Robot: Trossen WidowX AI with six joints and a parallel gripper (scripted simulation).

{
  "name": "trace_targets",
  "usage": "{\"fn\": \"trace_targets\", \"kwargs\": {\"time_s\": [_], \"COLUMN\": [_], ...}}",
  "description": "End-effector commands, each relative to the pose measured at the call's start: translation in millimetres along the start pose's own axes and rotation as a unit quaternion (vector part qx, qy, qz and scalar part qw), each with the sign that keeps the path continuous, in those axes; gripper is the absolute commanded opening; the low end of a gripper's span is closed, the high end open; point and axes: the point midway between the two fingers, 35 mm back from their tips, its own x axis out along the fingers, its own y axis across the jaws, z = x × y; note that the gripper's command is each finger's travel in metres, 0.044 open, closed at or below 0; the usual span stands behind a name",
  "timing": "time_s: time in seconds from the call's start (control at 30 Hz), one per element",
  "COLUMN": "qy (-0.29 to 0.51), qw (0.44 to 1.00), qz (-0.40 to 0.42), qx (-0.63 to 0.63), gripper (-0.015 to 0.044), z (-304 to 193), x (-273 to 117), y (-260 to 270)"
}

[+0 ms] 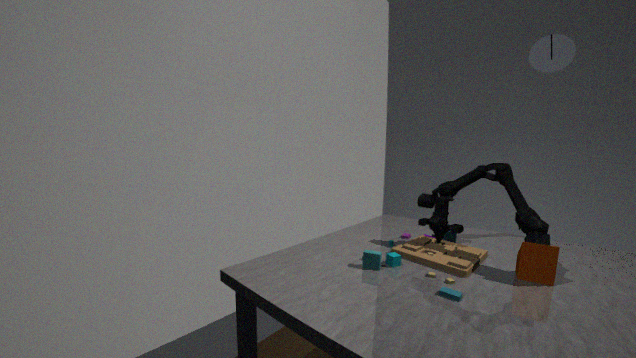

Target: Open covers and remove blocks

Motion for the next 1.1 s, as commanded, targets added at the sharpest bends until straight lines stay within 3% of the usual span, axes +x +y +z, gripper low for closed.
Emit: {"fn": "trace_targets", "kwargs": {"time_s": [0.0, 0.13, 0.4, 0.67, 0.7, 0.87, 1.07], "qy": [0.000, 0.000, 0.000, 0.001, 0.000, 0.000, 0.000], "qw": [0.939, 0.863, 0.731, 0.563, 0.832, 0.798, 0.747], "qz": [0.001, 0.001, 0.001, 0.001, 0.001, 0.001, 0.001], "qx": [0.343, 0.505, 0.682, 0.827, 0.554, 0.602, 0.665], "gripper": [0.0000, 0.0000, 0.0000, 0.0000, 0.0026, 0.0144, 0.0144], "z": [0, 0, 0, 0, 0, 0, 0], "x": [-3, -4, -8, -10, -5, -9, -14], "y": [0, 0, 1, 1, 1, 0, 0]}}
